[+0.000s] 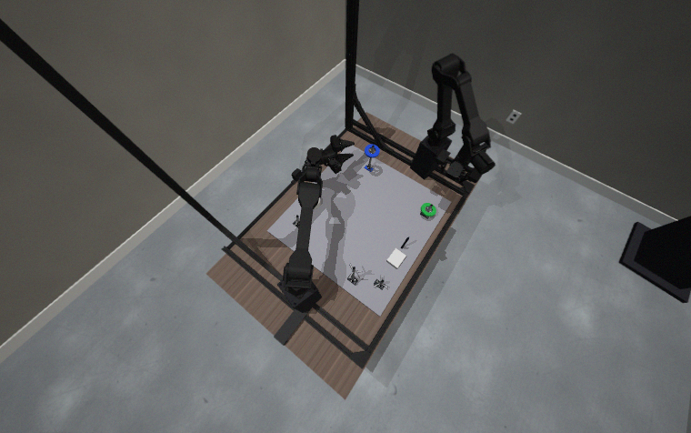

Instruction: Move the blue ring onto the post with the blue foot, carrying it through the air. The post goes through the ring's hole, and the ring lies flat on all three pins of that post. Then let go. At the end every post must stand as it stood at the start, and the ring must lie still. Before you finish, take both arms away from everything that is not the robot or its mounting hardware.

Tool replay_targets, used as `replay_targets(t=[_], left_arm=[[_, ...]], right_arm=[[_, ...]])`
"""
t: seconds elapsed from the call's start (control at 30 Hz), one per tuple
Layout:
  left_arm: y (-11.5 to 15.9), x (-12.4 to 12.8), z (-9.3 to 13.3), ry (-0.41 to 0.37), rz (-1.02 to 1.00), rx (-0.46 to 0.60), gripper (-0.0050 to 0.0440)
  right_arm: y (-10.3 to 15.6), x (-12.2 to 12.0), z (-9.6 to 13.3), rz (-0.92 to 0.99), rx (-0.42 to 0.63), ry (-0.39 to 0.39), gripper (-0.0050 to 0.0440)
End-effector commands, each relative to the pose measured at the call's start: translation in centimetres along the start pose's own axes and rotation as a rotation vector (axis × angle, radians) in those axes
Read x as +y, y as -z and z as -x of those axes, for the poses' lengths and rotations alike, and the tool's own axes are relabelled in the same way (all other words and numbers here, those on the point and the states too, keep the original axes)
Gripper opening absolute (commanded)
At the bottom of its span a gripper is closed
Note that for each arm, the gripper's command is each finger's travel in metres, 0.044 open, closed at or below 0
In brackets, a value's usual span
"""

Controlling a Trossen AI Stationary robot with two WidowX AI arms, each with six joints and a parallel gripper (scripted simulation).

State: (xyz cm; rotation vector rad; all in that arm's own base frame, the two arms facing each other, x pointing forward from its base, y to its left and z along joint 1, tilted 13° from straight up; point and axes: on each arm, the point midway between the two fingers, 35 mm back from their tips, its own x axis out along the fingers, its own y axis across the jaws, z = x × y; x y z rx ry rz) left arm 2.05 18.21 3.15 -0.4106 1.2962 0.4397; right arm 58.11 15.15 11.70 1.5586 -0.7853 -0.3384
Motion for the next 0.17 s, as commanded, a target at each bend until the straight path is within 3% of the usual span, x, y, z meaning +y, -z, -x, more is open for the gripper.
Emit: replay_targets(t=[0.0, 0.13], left_arm=[[-0.03, -0.05, 0.03, 0.003, 0.003, -0.002, 0.0400], [-0.03, -0.05, 0.03, 0.003, 0.003, -0.002, 0.0400]], right_arm=[[-0.33, 0.32, 0.04, 0.001, -0.011, -0.002, 0.0400], [-0.33, 0.32, 0.04, 0.001, -0.011, -0.002, 0.0400]])
